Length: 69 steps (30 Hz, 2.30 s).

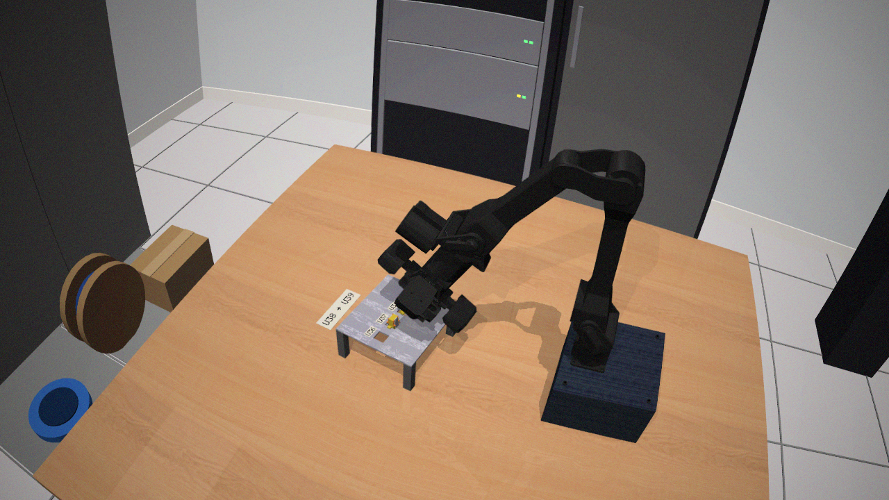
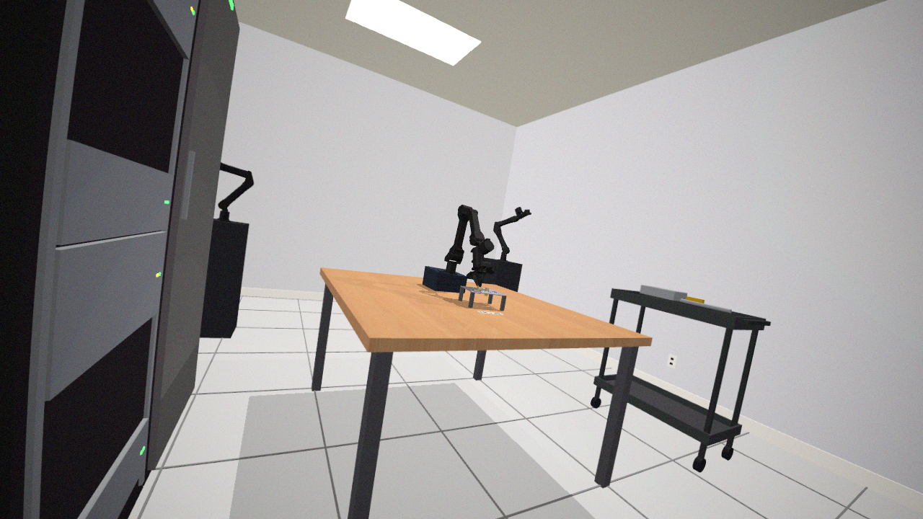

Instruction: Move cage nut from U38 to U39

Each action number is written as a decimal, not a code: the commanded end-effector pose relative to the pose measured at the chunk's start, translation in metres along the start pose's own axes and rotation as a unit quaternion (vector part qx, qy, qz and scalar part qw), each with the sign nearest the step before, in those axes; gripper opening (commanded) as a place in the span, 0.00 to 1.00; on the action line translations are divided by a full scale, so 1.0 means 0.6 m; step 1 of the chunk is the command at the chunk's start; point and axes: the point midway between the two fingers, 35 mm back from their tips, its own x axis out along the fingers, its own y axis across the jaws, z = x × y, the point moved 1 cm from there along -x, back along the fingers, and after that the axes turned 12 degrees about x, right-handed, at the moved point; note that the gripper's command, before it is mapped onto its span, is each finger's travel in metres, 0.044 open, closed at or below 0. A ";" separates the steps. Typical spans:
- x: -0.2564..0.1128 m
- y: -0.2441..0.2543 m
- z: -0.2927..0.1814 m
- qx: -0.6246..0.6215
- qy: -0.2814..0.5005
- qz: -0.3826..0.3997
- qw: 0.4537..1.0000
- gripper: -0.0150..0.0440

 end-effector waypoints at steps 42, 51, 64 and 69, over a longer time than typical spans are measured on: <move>0.004 -0.002 0.000 0.001 0.003 0.012 1.000 0.31; 0.004 -0.003 0.001 0.001 0.004 0.014 1.000 0.31; 0.005 -0.007 0.002 0.001 0.005 0.022 1.000 0.31; 0.005 -0.008 0.002 0.001 0.006 0.025 1.000 0.31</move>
